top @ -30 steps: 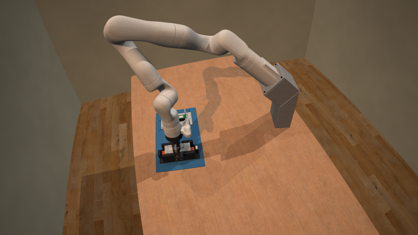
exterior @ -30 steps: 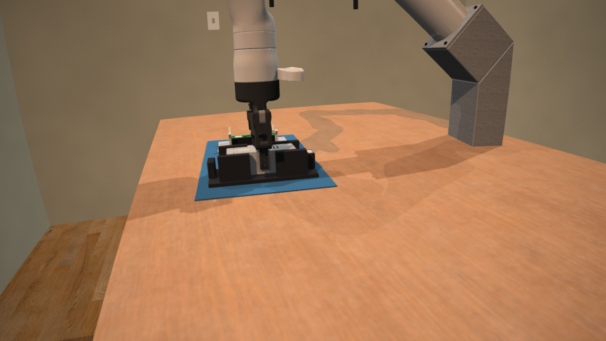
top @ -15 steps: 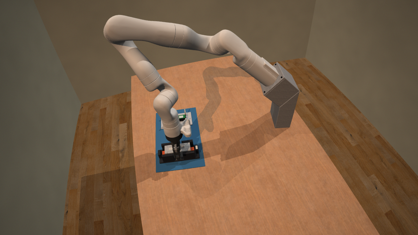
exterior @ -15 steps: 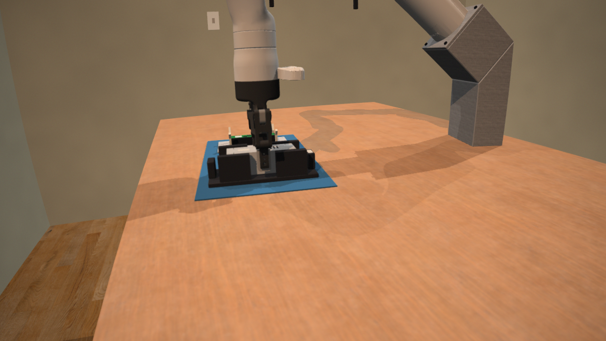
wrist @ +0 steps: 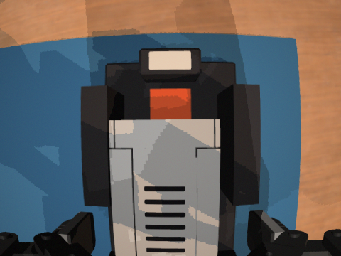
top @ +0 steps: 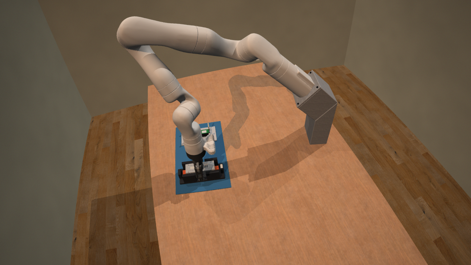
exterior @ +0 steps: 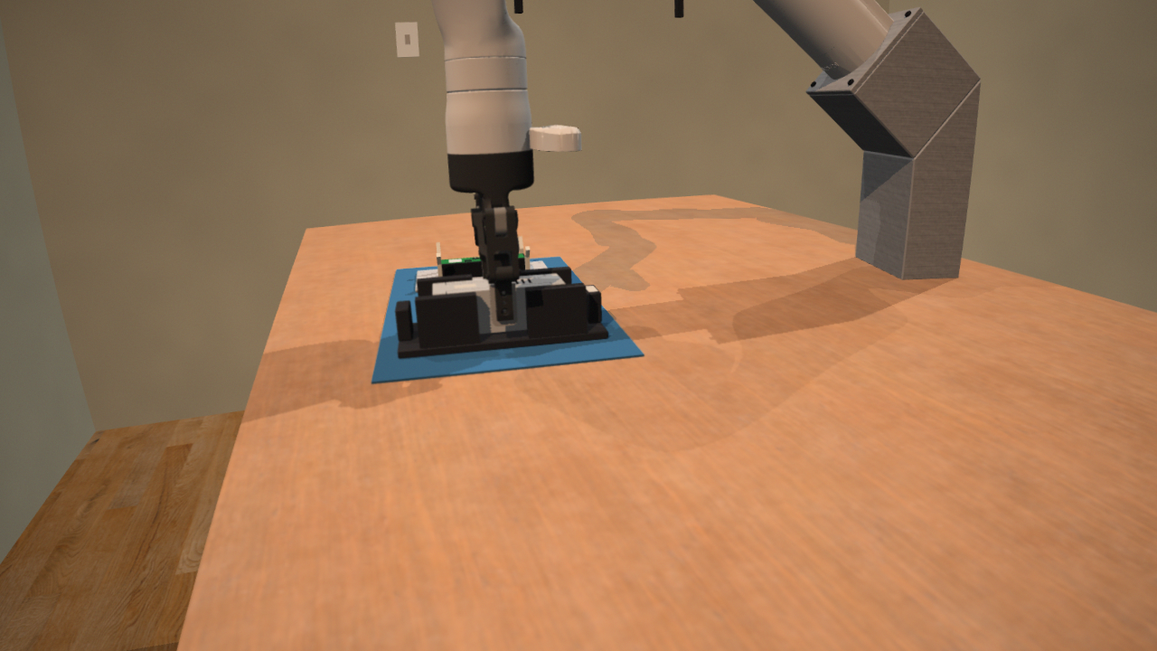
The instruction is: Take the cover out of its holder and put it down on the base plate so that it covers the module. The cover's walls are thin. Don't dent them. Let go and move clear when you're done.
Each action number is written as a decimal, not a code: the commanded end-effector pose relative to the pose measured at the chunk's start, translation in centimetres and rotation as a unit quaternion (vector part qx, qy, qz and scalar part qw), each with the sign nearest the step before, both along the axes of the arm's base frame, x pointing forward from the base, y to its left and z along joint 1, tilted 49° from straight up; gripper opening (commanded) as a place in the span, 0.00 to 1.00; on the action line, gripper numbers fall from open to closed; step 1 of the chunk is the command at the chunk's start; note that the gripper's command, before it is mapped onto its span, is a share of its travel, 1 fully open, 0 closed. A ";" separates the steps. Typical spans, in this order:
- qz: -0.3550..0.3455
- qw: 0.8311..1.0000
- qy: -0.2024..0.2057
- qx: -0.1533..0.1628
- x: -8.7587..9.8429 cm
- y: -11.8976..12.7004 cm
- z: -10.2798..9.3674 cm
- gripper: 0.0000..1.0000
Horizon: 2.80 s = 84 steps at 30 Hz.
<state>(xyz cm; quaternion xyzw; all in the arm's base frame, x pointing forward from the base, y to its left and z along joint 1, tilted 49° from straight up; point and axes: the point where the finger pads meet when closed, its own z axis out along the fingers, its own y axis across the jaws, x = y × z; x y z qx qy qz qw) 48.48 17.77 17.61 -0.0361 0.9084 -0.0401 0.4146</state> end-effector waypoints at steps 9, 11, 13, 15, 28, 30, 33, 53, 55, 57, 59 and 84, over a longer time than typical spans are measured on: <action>0.001 1.000 0.000 0.000 0.0 0.1 0.1 0.70; 0.001 1.000 0.000 0.000 0.0 0.1 0.1 0.70; 0.001 1.000 0.000 0.000 0.0 0.1 0.1 0.70; 0.001 1.000 0.000 0.000 0.0 0.1 0.1 0.70; 0.001 1.000 0.000 0.000 0.0 0.1 0.1 0.70; 0.001 1.000 0.000 0.000 0.0 0.1 0.1 0.70; 0.001 1.000 0.000 0.000 0.0 0.1 0.1 0.70; 0.001 1.000 0.000 0.000 0.0 0.1 0.1 0.00; 0.001 1.000 0.000 0.000 0.0 0.1 0.1 0.00; -0.001 1.000 -0.001 0.000 0.0 -0.1 0.1 0.00; -0.001 1.000 -0.001 0.000 0.0 -0.1 0.1 0.00; -0.001 1.000 -0.001 0.000 0.0 -0.1 0.1 0.00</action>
